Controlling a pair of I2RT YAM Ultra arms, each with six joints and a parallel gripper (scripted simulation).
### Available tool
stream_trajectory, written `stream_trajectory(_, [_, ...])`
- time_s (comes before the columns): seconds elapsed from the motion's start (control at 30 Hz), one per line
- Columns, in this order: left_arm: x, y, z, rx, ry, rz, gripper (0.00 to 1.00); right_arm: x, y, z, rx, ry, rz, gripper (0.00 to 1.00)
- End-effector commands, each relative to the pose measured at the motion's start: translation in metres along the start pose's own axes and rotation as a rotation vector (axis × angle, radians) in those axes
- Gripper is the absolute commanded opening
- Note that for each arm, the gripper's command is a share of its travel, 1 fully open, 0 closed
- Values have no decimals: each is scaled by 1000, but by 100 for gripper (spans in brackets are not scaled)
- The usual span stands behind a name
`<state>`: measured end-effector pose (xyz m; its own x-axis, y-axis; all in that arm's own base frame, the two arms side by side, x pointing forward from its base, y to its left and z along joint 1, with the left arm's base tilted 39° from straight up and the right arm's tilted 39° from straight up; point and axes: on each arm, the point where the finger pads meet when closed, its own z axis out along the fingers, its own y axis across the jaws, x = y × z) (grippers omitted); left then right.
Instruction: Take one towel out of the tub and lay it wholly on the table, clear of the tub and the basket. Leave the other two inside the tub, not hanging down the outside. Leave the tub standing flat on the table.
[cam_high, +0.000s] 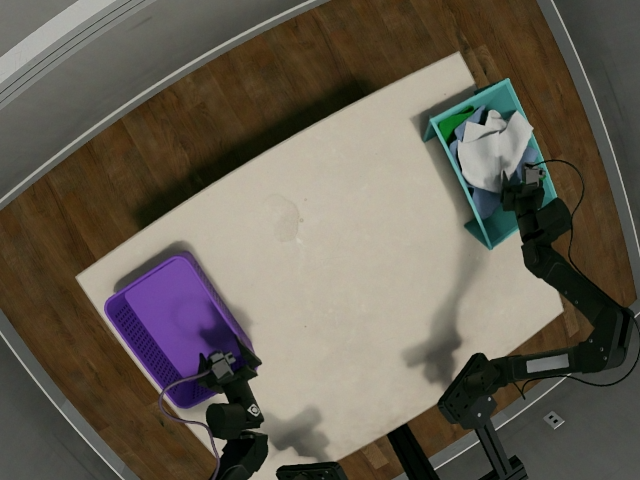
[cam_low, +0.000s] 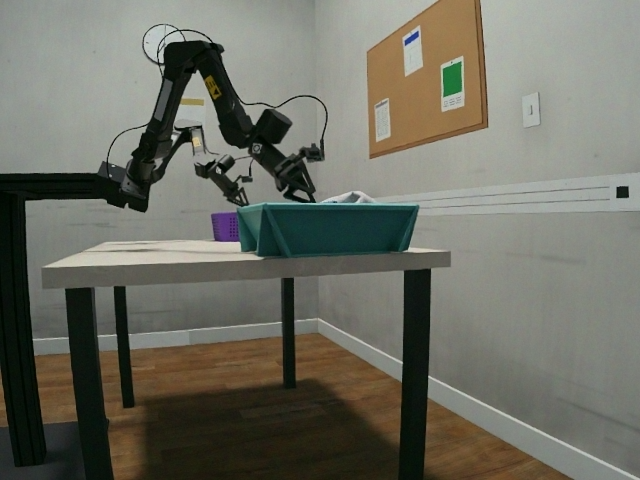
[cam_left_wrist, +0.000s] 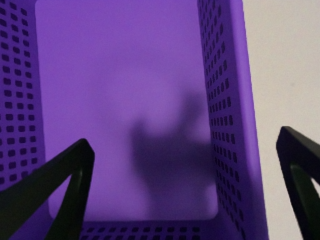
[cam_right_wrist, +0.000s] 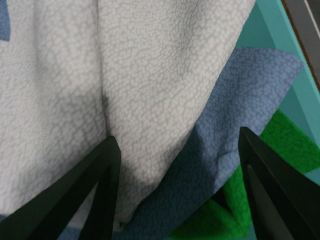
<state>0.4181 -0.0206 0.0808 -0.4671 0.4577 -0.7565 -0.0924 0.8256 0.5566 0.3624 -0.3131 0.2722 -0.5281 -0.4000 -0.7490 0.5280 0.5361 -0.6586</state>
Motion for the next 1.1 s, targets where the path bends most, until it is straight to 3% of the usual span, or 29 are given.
stream_trajectory(0.0, [-6,0,-1,1,-16,-8,100,-20,-14,13,32,-60,6,65])
stream_trajectory(0.4, [-6,0,-1,1,-16,-8,100,-21,-15,46,33,-60,6,65])
stream_trajectory(0.57, [-6,0,-1,1,-16,-8,100,-37,-24,38,49,-94,12,65])
stream_trajectory(1.07, [-6,0,-1,1,-16,-8,100,-37,-24,38,49,-94,12,65])
